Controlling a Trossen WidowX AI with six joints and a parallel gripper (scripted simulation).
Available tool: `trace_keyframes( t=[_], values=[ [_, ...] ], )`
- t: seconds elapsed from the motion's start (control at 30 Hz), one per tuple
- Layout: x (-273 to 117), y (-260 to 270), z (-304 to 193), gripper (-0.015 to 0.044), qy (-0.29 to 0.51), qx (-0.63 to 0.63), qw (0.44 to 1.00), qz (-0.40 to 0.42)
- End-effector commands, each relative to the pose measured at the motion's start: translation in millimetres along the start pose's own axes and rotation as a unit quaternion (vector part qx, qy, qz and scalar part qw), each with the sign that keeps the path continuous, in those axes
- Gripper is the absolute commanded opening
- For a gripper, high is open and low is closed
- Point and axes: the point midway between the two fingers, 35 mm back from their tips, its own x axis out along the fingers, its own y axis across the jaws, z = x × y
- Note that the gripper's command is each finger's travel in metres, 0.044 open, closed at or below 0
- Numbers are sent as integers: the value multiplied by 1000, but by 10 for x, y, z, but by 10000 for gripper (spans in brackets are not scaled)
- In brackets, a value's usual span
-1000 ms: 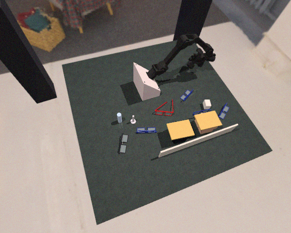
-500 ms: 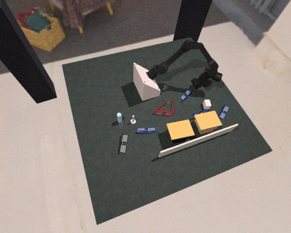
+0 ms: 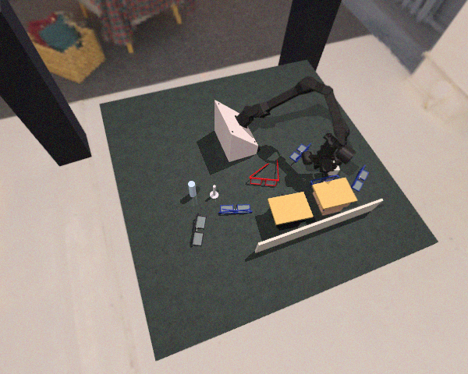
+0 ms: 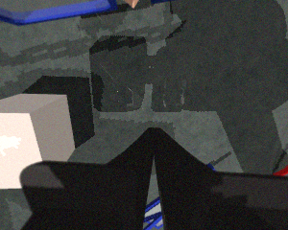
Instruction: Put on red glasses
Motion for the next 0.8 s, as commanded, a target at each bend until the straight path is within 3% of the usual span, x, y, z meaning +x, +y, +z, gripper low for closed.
trace_keyframes(
  t=[0.0,0.23,0.43,0.77],
  values=[
    [-106,-480,529,0,-33,85,996,-10],
    [-195,-1488,1153,0,-53,270,961,-24],
    [-194,-2400,1438,0,-42,448,893,-25],
    [-6,-3972,1457,0,35,749,661,16]
  ],
)
